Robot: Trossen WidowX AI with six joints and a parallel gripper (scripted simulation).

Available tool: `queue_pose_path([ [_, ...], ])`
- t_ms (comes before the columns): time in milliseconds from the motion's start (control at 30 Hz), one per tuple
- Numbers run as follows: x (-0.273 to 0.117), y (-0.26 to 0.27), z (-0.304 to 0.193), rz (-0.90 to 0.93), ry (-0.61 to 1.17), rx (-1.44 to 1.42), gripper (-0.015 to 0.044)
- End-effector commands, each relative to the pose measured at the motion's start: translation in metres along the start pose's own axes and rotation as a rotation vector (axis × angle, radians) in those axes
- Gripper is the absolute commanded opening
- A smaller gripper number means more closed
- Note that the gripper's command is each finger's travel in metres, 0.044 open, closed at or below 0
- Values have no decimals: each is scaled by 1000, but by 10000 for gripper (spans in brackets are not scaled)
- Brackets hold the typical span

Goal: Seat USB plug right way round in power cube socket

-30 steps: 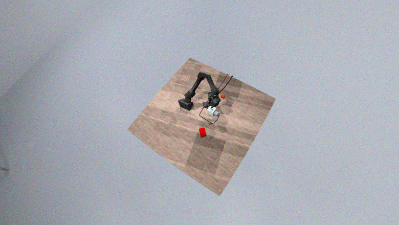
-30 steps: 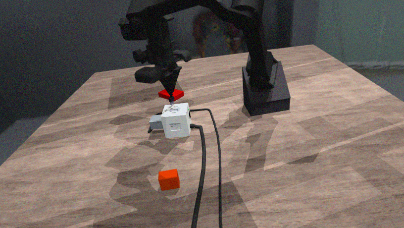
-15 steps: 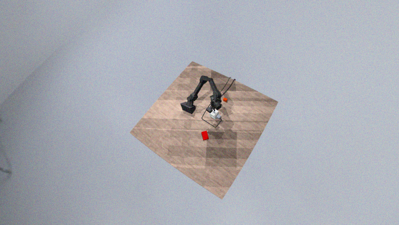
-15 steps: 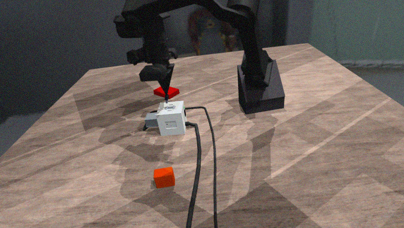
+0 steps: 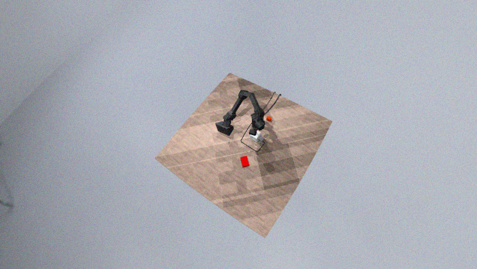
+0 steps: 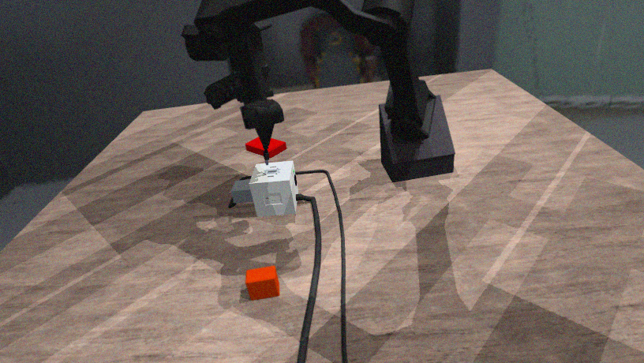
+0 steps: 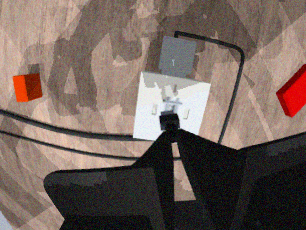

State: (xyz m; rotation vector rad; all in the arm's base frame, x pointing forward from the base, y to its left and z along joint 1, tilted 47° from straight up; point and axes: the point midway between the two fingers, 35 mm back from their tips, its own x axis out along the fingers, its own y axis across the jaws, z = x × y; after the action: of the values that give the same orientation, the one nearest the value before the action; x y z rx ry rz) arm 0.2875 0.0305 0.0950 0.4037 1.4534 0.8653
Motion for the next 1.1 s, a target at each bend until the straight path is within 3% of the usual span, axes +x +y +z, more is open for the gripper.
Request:
queue_pose_path([
  [0,0,0,0,1,1,-107,0],
  [1067,0,0,0,1,1,-945,0],
])
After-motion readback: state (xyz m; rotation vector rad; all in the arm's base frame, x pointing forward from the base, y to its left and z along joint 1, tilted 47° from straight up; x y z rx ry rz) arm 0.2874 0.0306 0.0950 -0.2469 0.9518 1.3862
